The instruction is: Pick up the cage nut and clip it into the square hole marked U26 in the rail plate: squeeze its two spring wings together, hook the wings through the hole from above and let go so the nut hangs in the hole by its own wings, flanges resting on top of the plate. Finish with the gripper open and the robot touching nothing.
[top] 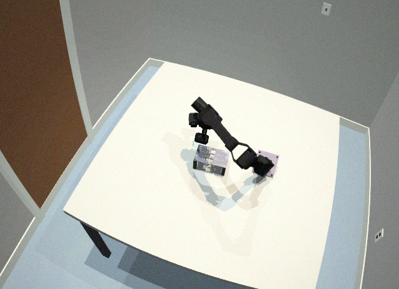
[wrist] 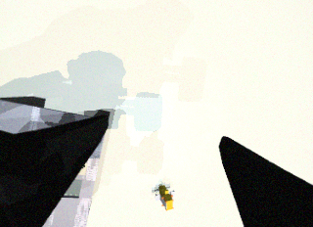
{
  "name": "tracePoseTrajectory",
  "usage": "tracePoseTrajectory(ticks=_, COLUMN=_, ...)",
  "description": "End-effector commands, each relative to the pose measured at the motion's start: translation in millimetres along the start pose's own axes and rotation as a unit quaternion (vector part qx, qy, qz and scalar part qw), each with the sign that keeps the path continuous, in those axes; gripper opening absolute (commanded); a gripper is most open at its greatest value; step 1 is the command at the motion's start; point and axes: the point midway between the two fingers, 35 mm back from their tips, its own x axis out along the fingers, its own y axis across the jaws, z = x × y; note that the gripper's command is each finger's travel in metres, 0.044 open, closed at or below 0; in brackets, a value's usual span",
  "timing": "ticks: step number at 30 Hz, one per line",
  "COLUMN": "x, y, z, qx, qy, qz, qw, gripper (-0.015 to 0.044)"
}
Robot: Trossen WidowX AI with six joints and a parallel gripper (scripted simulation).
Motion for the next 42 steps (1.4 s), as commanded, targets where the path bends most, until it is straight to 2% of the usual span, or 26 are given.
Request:
tracePoseTrajectory(ticks=1, x=9, y=-32, z=-45, qx=-0.020, qy=0.064, qz=0.030, qw=0.997, gripper=0.0440)
tracePoseTrajectory(ticks=7, x=13, y=-61, z=-129, qx=-0.065, qy=0.131, qz=0.154, qw=0.977, gripper=0.0440)
tracePoseTrajectory(ticks=15, x=12, y=-63, z=-138, qx=-0.070, qy=0.133, qz=0.171, qw=0.974, gripper=0.0440)
tracePoseTrajectory(ticks=27, x=12, y=-63, z=-138, qx=-0.070, qy=0.133, qz=0.171, qw=0.974, gripper=0.0125)
tracePoseTrajectory(ticks=35, x=13, y=-62, z=-138, qx=-0.070, qy=0.133, qz=0.171, qw=0.974, gripper=0.0120)
tracePoseTrajectory(ticks=42, x=44, y=-51, z=-148, qx=-0.070, qy=0.133, qz=0.172, qw=0.974, gripper=0.0120)
